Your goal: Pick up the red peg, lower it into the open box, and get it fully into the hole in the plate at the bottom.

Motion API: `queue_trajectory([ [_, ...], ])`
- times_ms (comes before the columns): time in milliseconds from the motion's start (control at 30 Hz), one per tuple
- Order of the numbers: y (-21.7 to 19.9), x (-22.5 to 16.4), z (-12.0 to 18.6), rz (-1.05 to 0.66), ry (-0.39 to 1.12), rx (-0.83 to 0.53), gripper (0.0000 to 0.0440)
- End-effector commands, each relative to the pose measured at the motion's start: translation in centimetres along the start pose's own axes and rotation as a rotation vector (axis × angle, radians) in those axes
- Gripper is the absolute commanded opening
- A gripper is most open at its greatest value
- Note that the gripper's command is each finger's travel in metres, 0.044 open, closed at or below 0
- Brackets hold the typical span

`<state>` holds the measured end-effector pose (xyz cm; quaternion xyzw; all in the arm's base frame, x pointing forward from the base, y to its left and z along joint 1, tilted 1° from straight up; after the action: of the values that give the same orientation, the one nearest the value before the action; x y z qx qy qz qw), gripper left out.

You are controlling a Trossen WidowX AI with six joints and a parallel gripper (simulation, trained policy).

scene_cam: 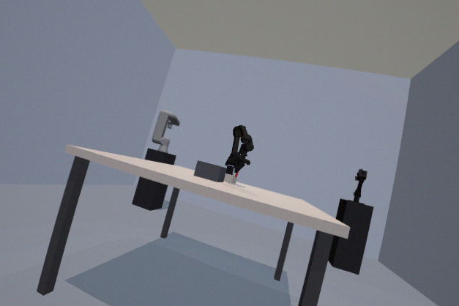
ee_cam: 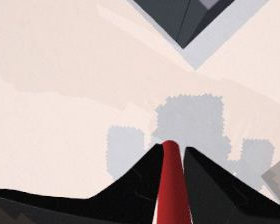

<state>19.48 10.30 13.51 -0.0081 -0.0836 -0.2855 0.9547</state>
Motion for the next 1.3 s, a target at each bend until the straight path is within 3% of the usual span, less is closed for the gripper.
queue_trajectory([
  [0,0.2,1.1,1.4,0.008,-0.035,0.017,0.0000],
  [500,-0.6,6.9,4.5,-0.040,-0.118,0.017,0.0000],
  [1267,-3.6,14.9,2.6,-0.194,-0.155,0.006,0.0002],
])
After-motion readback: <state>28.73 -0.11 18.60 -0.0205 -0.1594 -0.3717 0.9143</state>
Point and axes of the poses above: the point midway between the two fingers, 35 mm back from their tips, its own z axis back along the fingers, its own y axis across the jaws, x = y × z, the point moved 7 cm from there along z, back along the fingers, and after that the axes turned 15 degrees about z, right-handed, at the moved point
